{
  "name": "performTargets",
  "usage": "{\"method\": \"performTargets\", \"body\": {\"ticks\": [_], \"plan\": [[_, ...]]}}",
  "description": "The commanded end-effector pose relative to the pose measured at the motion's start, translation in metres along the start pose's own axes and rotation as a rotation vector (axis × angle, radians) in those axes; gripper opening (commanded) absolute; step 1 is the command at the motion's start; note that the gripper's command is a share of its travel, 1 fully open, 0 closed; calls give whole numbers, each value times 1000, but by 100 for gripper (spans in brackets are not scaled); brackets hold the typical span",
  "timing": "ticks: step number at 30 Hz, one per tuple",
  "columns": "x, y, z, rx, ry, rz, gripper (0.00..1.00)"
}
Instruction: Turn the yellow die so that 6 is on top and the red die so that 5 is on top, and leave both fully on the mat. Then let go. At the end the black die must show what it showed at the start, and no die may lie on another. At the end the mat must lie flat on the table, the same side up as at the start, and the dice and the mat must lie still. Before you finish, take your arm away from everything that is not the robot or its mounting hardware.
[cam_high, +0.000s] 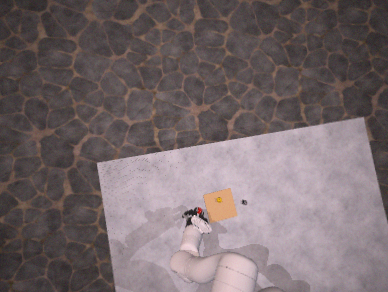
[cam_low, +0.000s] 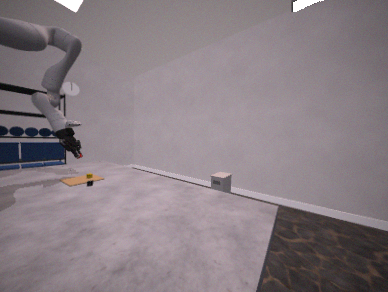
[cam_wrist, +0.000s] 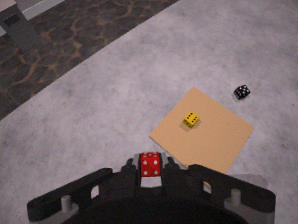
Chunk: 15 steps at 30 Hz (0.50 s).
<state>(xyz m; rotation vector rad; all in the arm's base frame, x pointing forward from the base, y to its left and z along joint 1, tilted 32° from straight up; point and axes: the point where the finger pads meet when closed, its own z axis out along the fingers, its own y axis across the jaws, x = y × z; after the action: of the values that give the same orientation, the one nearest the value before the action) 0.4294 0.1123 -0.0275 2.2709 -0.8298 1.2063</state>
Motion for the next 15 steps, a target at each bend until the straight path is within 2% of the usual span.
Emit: {"method": "performTargets", "body": {"ticks": [1,3,5,10,15], "plan": [[-26,1,-5,27,128,-77,15],[-27,1,-6,37,226,-73,15],[-27,1,-6,37,226,-73,15],[-30,3,-5,40,404,-72,15],[-32,2,-5,43,527,-71,15]]}}
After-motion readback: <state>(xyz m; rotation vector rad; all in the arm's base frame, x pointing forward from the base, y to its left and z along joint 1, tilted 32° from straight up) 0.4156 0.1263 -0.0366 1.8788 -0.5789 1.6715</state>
